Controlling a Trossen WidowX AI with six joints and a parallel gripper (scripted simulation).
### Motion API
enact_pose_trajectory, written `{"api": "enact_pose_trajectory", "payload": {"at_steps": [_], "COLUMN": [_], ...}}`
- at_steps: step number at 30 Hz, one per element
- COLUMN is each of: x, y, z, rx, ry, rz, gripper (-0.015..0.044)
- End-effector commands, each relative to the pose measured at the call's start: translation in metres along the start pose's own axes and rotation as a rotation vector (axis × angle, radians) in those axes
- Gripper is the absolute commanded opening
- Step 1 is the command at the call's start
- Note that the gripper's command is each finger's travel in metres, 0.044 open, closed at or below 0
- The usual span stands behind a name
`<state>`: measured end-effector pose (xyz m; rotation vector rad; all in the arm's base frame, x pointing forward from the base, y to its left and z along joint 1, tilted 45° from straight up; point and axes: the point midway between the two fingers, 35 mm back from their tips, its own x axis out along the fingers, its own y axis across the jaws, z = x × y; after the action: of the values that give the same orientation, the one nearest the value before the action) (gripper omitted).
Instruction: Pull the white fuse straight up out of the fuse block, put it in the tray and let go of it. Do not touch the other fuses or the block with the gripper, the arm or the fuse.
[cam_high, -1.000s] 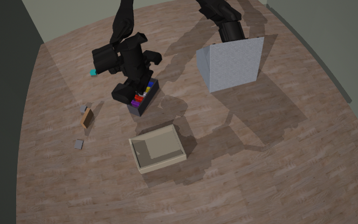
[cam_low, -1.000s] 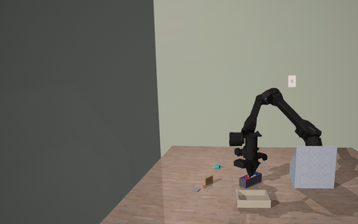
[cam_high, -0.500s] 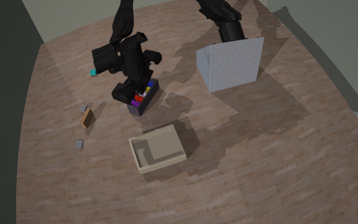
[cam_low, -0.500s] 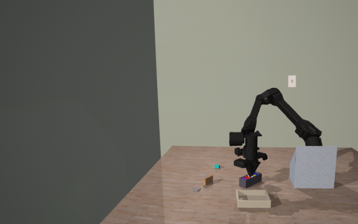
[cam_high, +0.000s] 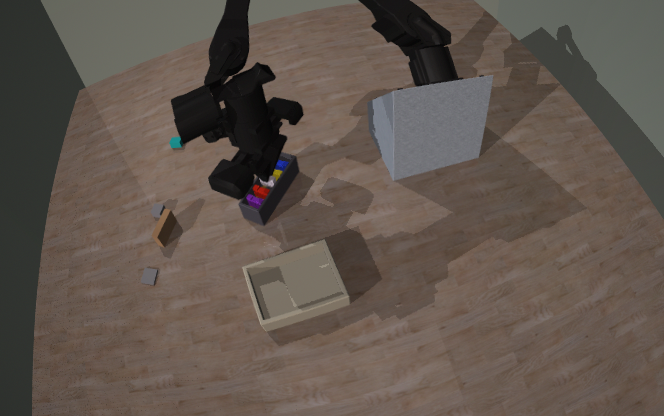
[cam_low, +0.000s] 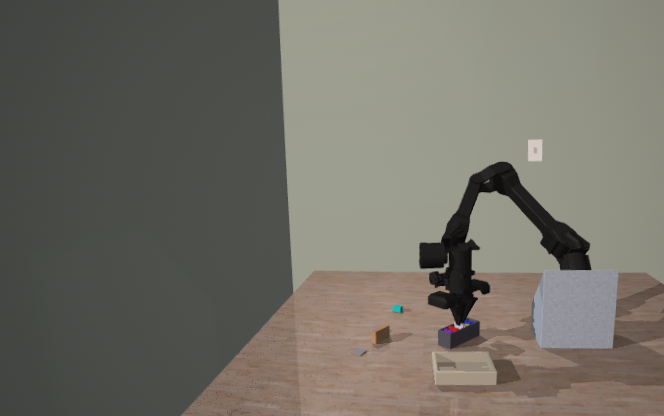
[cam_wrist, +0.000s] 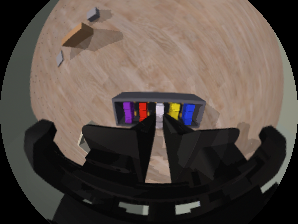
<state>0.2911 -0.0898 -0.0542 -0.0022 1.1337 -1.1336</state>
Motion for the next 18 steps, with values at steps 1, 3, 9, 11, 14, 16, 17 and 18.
{"api": "enact_pose_trajectory", "payload": {"at_steps": [1, 3, 9, 11, 14, 16, 17, 18], "x": [-0.0033, -0.0043, -0.0072, -0.0082, -0.0097, -0.0107, -0.0112, -0.0117], "y": [0.0011, 0.0012, 0.0012, 0.0013, 0.0013, 0.0013, 0.0013, 0.0013], "z": [0.0007, 0.0007, 0.0007, 0.0007, 0.0007, 0.0006, 0.0006, 0.0006], "rx": [0.003, 0.003, 0.003, 0.003, 0.003, 0.002, 0.002, 0.002], "ry": [-0.002, -0.002, -0.002, -0.002, -0.002, -0.002, -0.002, -0.002], "rz": [0.005, 0.005, 0.004, 0.004, 0.004, 0.004, 0.004, 0.004], "gripper": [0.0000, 0.0000, 0.0000, 0.0000, 0.0000, 0.0000, 0.0000, 0.0000]}}
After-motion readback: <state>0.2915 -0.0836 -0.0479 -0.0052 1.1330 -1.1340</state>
